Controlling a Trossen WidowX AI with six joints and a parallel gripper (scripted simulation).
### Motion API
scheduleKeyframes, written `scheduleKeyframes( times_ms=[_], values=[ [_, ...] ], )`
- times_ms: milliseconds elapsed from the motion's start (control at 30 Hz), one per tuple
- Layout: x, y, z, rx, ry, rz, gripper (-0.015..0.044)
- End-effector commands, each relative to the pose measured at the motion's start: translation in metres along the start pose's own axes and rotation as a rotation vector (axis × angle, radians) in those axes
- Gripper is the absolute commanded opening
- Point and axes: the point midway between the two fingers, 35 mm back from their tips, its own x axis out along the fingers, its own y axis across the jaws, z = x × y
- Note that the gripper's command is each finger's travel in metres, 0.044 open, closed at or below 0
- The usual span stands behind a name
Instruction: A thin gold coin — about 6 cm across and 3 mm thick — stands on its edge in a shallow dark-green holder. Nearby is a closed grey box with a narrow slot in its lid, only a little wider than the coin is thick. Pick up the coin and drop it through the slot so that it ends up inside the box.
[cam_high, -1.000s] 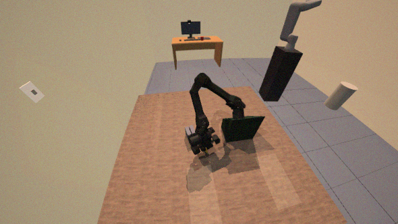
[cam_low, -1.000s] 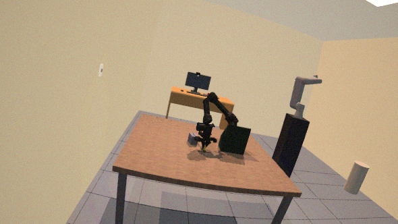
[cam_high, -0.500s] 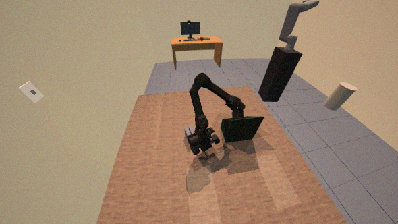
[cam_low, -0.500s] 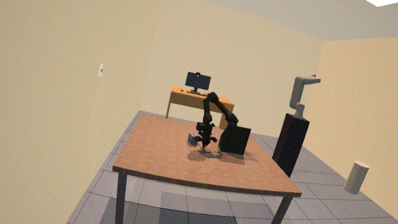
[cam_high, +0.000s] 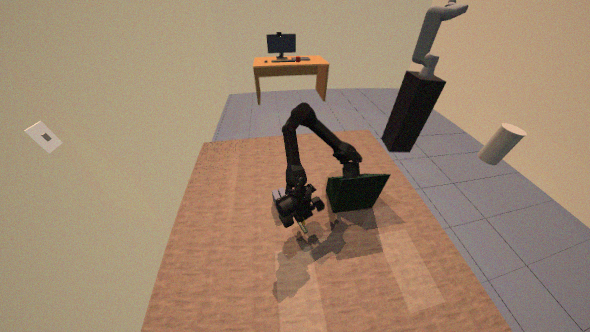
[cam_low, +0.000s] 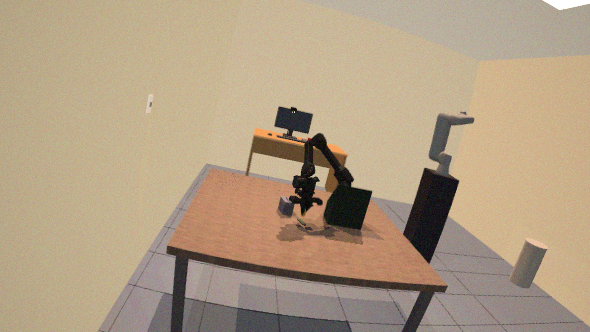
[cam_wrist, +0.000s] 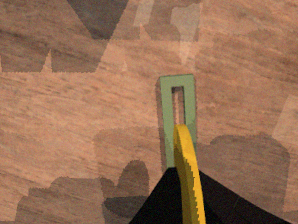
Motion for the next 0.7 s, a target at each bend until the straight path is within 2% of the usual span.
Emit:
scheduleKeyframes(
  times_ms=[0,667],
  values=[
    [-0.011,0.001,-0.001,0.004,0.006,-0.001,0.0000],
    [-0.058,-0.004,0.000,0.006,0.001,-0.004,0.0000]
  ],
)
